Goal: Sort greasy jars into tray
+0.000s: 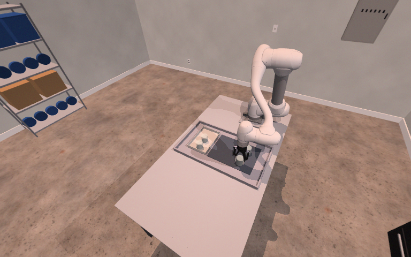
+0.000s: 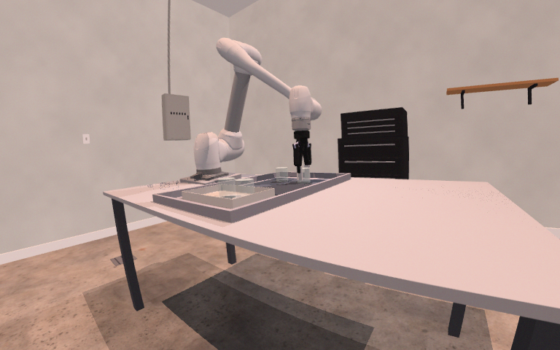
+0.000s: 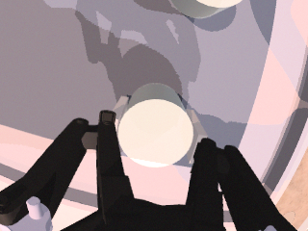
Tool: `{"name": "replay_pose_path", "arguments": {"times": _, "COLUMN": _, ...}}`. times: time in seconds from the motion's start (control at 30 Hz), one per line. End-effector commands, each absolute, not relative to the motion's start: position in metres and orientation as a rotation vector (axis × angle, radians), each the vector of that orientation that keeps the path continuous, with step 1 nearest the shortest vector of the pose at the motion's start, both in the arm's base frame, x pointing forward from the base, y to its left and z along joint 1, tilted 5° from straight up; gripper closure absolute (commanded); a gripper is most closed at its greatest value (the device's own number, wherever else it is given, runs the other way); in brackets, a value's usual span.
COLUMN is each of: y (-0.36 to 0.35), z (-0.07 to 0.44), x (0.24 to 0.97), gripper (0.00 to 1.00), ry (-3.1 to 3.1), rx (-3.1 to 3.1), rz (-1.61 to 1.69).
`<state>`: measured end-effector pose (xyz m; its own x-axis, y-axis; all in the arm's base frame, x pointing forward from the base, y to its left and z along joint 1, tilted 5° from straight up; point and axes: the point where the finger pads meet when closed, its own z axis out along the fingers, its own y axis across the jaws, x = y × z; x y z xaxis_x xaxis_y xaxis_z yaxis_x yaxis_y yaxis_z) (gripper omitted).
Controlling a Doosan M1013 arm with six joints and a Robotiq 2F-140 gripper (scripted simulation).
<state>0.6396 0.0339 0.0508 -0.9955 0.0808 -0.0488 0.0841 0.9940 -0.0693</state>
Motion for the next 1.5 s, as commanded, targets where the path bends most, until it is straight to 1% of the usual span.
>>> {"name": "replay_pose_path", "arguments": {"times": 0.0, "y": 0.032, "z": 0.048, "x": 0.638, "gripper": 0.64, "ry": 3.09, "rx": 0.13, "rz": -0.114}}
{"name": "replay_pose_path", "arguments": {"times": 0.23, "y": 0.032, "z": 0.048, "x": 0.638, "gripper": 0.64, "ry": 3.09, "rx": 0.13, "rz": -0.114}}
{"name": "replay_pose_path", "arguments": {"times": 0.27, "y": 0.032, "z": 0.048, "x": 0.638, "gripper": 0.67, "ry": 3.09, "rx": 0.13, "rz": -0.114}}
{"name": "replay_pose_path", "arguments": {"times": 0.8, "y": 0.032, "z": 0.048, "x": 0.638, "gripper": 0.67, "ry": 3.09, "rx": 0.13, "rz": -0.114}}
{"name": "replay_pose_path", "arguments": {"times": 0.83, "y": 0.032, "z": 0.048, "x": 0.638, "gripper": 1.0, "ry": 3.09, "rx": 0.13, "rz": -0.114}}
{"name": "replay_pose_path", "arguments": {"times": 1.27, "y": 0.032, "z": 0.048, "x": 0.638, "gripper": 1.0, "ry": 3.09, "rx": 0.13, "rz": -0.114}}
{"name": "replay_pose_path", "arguments": {"times": 1.47, "y": 0.033, "z": 0.063, "x": 0.638, "gripper": 1.0, "ry": 3.09, "rx": 0.13, "rz": -0.114}}
